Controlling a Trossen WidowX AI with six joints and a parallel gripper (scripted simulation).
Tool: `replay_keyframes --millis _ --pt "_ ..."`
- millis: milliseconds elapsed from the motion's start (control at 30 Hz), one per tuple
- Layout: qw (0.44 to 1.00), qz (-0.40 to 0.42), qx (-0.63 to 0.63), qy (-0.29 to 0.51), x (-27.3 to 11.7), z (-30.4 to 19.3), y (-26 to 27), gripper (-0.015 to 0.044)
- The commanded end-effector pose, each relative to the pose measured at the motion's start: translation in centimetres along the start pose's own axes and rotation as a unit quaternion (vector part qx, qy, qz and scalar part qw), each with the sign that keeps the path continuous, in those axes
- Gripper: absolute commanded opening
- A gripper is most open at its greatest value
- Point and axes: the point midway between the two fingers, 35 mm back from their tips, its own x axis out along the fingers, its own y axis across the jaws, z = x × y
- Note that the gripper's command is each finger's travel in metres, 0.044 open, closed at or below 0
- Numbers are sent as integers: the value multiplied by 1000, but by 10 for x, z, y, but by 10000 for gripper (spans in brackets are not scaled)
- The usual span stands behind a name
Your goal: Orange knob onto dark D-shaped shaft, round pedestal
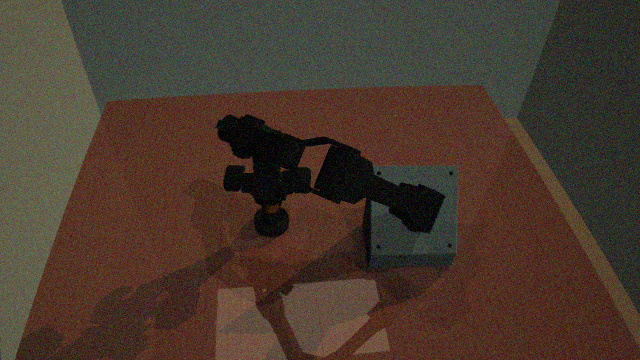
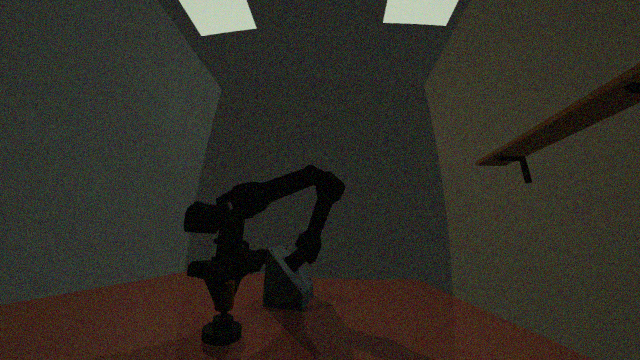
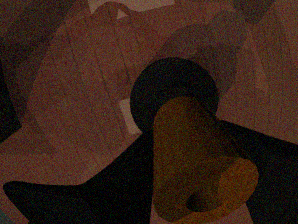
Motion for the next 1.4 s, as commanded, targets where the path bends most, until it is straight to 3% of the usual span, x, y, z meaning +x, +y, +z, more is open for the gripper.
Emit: replay_keyframes --millis 0,267,567,667,1367 --pt "990 -1 138 1 0 -1 -1 0" --pt "915 -1 404 1 -2 0 -2 0" --pt "746 -1 666 0 -3 1 -1 0" --pt "713 -1 702 0 -2 1 0 0" --pt "710 -1 704 0 0 0 -2 0"
